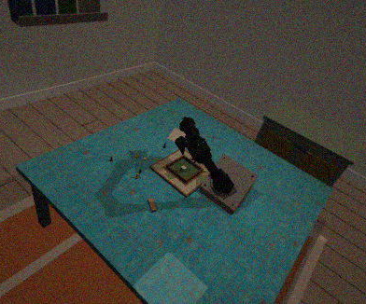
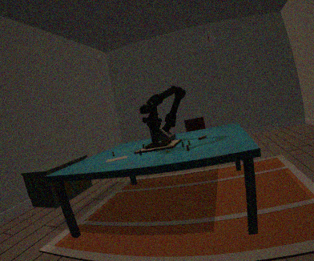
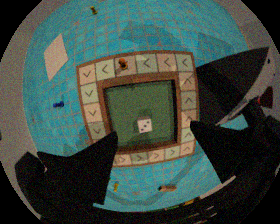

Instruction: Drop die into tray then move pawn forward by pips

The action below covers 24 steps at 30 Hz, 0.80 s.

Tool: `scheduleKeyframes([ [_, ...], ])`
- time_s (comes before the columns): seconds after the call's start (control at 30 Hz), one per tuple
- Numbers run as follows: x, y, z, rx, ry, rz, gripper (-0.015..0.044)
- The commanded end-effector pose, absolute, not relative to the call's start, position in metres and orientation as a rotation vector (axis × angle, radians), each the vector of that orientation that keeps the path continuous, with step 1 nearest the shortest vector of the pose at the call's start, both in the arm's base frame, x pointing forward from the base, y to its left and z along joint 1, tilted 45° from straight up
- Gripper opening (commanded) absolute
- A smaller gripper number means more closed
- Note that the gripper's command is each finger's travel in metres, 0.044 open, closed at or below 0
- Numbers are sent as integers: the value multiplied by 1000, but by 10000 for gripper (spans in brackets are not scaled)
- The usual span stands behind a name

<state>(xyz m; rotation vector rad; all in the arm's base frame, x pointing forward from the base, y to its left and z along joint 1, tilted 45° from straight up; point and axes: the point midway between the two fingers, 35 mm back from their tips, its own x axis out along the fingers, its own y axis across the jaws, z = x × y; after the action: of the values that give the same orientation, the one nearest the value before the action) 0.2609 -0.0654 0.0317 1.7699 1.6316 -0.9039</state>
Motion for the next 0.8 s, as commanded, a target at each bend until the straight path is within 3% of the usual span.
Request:
scheduleKeyframes([
  [0.0,267,-66,34,1871,1647,-783,440],
  [0.07,261,-66,31,1802,1640,-880,440],
  [0.37,274,-94,-5,1370,1660,-256,204],
  [0.77,280,-129,-65,703,1437,484,200],
])
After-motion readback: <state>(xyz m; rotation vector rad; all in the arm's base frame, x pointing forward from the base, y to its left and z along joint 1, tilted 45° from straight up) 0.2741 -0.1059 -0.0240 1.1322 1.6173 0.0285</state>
